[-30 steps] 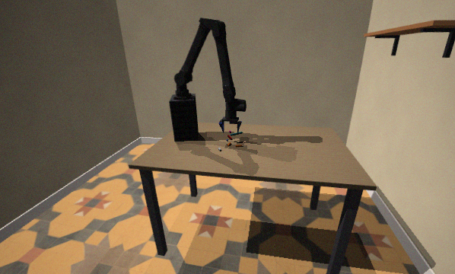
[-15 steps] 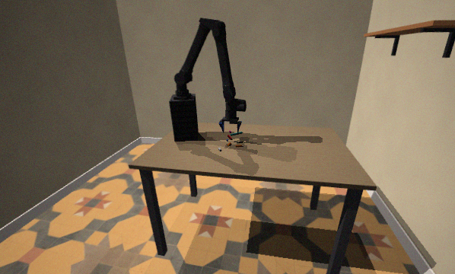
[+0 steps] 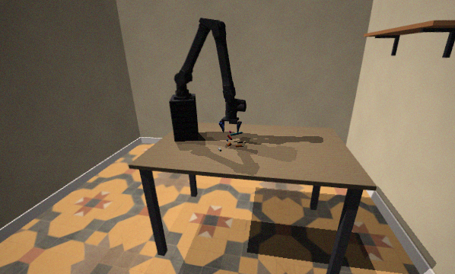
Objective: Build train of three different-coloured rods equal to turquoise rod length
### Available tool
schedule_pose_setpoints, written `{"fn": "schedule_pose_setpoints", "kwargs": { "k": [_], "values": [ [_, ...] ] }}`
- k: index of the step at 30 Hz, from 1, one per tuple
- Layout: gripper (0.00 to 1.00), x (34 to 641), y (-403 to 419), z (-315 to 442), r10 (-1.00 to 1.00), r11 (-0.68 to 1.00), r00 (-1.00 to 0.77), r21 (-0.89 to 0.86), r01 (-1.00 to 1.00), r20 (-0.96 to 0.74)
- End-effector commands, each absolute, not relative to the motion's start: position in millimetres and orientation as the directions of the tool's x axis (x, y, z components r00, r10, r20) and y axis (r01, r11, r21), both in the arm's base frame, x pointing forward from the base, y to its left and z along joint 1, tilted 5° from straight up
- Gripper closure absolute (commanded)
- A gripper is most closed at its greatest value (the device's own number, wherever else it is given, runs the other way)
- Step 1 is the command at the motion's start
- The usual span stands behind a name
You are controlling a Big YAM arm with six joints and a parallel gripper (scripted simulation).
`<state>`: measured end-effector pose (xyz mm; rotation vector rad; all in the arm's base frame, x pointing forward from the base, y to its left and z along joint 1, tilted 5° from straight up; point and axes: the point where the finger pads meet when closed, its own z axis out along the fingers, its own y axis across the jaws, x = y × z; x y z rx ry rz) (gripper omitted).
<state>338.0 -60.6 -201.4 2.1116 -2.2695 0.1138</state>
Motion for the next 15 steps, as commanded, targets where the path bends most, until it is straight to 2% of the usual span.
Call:
{"fn": "schedule_pose_setpoints", "kwargs": {
  "k": [1, 3, 6, 8, 11, 15],
  "values": [
    [0.00, 352.2, -65.7, -195.3, -0.976, 0.202, -0.206, -0.059, -0.978, 0.070],
    [0.00, 352.2, -65.7, -195.3, -0.976, 0.202, -0.206, -0.059, -0.978, 0.070],
    [0.00, 353.0, -64.2, -196.8, -0.943, 0.325, -0.328, -0.062, -0.944, 0.062],
    [0.00, 352.6, -64.5, -196.8, -0.942, 0.326, -0.329, -0.062, -0.943, 0.062],
    [0.00, 352.7, -69.3, -197.9, -0.895, 0.438, -0.442, -0.066, -0.897, 0.056],
    [0.00, 353.5, -67.5, -198.6, -0.870, 0.487, -0.490, -0.067, -0.871, 0.052]
  ]
}}
